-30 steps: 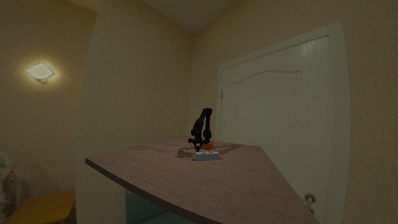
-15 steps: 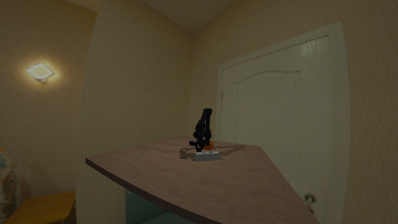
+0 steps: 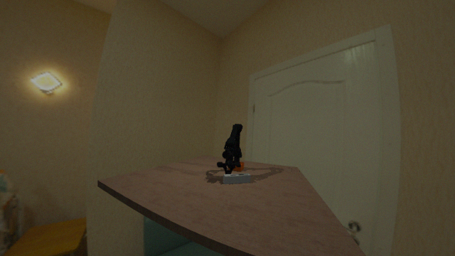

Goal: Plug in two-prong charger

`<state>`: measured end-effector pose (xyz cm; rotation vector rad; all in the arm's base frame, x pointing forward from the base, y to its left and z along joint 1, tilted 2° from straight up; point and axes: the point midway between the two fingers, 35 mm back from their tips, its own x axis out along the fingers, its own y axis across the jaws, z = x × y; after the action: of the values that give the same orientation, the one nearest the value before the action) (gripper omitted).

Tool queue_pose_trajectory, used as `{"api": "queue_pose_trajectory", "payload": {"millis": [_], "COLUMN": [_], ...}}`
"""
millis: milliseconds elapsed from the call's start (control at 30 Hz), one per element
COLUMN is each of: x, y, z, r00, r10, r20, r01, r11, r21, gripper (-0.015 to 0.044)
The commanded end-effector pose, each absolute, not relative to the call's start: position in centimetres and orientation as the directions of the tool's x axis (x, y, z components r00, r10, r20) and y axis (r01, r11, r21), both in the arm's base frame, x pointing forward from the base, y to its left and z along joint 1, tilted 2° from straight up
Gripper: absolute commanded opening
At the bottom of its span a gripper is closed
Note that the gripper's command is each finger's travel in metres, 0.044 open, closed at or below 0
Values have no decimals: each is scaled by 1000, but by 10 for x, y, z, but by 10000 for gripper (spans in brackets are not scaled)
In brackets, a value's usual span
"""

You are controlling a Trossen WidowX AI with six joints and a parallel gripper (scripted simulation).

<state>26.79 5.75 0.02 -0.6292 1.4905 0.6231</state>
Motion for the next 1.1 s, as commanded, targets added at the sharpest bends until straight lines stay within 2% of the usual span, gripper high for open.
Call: {"api": "queue_pose_trajectory", "payload": {"millis": [0,1067], "x": [271,290], "y": [62,85], "z": [0,-1], "r00": [-12,-9], "r10": [-12,-12], "r20": [-1000,-1000], "r01": [-720,-745], "r11": [694,667], "r21": [0,-1], "gripper": [0,0]}}
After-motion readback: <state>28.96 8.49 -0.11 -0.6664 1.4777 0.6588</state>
